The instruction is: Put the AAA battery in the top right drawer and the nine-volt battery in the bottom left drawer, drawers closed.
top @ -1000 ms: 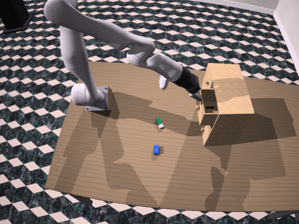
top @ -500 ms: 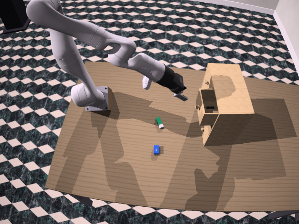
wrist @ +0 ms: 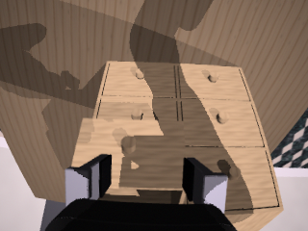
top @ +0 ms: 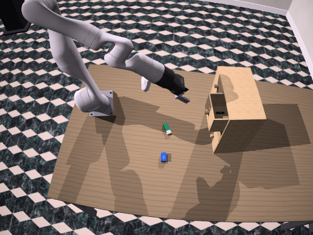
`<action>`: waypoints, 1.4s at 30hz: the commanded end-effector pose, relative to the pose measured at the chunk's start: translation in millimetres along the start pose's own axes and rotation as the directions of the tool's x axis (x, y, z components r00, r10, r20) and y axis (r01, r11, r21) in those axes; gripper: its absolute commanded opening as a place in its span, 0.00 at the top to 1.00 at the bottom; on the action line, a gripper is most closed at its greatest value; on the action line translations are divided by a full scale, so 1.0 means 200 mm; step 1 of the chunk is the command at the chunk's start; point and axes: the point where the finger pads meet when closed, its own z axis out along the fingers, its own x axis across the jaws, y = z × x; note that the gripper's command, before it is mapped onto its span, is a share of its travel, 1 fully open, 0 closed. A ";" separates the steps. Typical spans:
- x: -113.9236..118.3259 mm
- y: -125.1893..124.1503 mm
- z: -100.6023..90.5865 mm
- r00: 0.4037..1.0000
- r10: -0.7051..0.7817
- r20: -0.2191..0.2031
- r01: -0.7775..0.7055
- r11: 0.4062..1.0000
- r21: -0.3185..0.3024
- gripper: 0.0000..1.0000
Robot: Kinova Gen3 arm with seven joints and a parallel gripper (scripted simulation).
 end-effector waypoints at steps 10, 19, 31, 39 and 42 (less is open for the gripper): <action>0.01 0.01 -0.01 1.000 -0.007 0.001 0.007 1.000 -0.005 0.00; 0.01 0.01 -0.01 1.000 -0.006 0.001 0.006 1.000 -0.003 0.00; 0.01 0.02 -0.01 1.000 -0.006 0.000 0.006 1.000 0.011 0.00; 0.01 0.02 -0.01 1.000 -0.006 0.000 0.006 1.000 0.025 0.00; 0.01 0.02 -0.01 1.000 -0.006 0.001 0.006 0.999 0.034 0.00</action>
